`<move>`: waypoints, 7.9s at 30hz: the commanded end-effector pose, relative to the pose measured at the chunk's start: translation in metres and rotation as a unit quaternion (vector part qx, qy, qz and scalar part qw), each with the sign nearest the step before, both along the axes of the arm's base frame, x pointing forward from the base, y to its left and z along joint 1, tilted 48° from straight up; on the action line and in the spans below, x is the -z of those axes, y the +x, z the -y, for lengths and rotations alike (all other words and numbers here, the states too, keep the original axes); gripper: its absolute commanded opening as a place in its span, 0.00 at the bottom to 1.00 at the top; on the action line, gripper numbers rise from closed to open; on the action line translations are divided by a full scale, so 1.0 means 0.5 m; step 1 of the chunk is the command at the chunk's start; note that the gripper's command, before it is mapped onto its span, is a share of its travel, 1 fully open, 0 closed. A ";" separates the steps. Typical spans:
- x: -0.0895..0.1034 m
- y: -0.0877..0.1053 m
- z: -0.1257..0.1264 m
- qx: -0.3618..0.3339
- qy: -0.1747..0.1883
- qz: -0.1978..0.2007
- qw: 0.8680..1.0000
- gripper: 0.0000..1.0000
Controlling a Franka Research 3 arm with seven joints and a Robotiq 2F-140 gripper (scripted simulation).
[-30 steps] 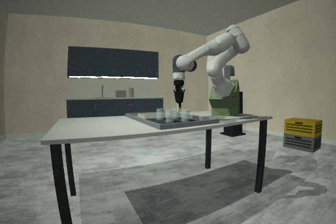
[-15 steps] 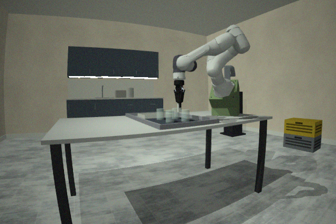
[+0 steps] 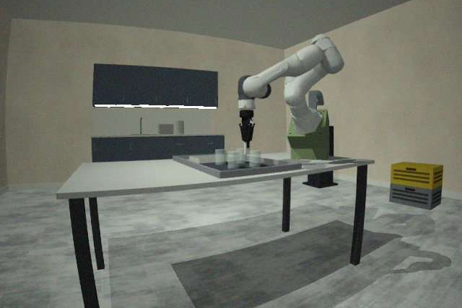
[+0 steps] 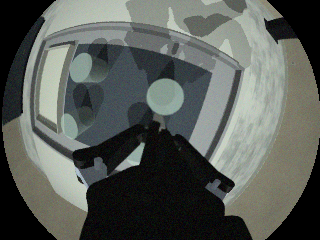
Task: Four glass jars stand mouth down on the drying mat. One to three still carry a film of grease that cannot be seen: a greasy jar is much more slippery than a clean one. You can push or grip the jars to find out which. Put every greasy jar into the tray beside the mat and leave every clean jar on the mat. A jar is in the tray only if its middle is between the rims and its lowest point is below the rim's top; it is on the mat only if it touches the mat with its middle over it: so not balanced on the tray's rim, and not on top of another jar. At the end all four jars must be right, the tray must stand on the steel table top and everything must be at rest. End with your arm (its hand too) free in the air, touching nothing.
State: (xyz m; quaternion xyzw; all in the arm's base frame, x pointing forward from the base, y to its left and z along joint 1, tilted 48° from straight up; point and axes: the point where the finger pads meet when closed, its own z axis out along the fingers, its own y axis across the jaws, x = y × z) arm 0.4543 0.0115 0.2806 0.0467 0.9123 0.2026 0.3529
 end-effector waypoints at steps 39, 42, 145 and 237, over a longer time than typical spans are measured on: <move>0.006 -0.007 -0.003 -0.001 -0.001 0.002 1.000 0.00; 0.007 -0.008 -0.003 -0.001 -0.001 0.002 1.000 0.00; 0.005 -0.028 -0.001 -0.001 -0.001 0.002 1.000 0.00; -0.015 0.018 0.004 -0.001 -0.001 0.002 1.000 1.00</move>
